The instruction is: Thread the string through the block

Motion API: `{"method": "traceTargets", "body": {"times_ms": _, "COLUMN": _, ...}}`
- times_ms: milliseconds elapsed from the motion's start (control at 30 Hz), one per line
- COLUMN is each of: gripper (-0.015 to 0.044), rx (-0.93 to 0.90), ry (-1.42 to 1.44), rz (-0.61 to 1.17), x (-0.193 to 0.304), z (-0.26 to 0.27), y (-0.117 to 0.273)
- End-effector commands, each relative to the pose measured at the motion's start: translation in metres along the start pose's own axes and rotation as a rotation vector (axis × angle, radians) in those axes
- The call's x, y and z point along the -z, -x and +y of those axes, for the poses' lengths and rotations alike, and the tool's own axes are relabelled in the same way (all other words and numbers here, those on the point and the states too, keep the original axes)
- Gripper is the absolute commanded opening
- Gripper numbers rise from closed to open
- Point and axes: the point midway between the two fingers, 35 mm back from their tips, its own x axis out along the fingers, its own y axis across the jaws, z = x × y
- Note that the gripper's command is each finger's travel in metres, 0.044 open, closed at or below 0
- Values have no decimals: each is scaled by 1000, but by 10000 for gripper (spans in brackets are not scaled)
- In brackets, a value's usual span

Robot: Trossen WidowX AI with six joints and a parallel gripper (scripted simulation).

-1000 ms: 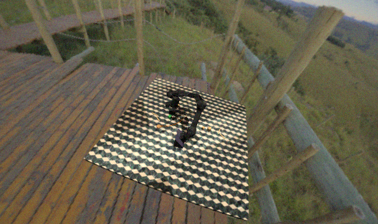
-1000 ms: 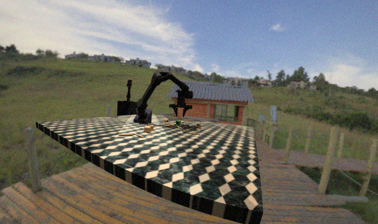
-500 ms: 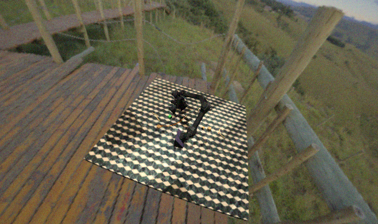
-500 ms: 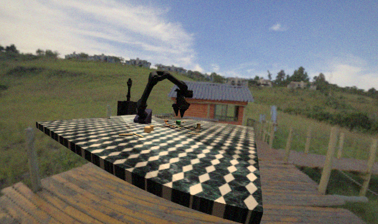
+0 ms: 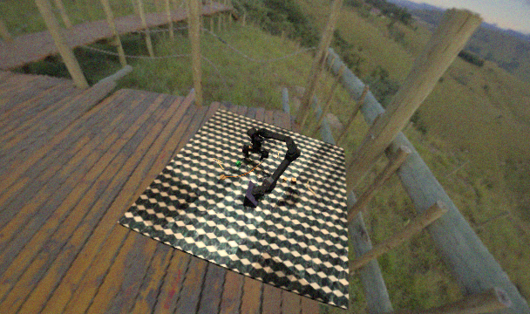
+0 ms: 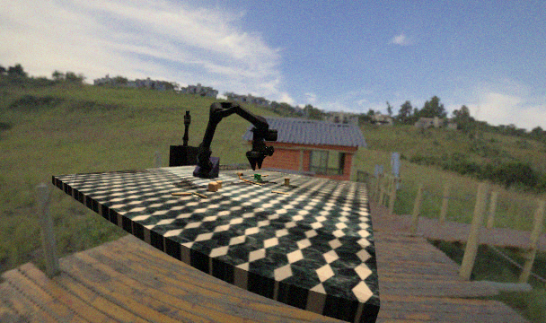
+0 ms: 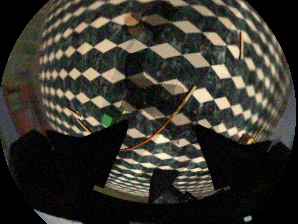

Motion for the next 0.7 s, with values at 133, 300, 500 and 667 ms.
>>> {"method": "traceTargets", "body": {"times_ms": 133, "gripper": 440, "rx": 35, "ry": -509, "rz": 13, "x": 6, "z": -31, "y": -9}}
{"method": "traceTargets", "body": {"times_ms": 300, "gripper": 440, "rx": 35, "ry": -509, "rz": 13, "x": 6, "z": -31, "y": -9}}
{"method": "traceTargets", "body": {"times_ms": 500, "gripper": 440, "rx": 35, "ry": -509, "rz": 13, "x": 6, "z": -31, "y": -9}}
{"method": "traceTargets", "body": {"times_ms": 667, "gripper": 309, "rx": 35, "ry": -509, "rz": 13, "x": 6, "z": -31, "y": -9}}
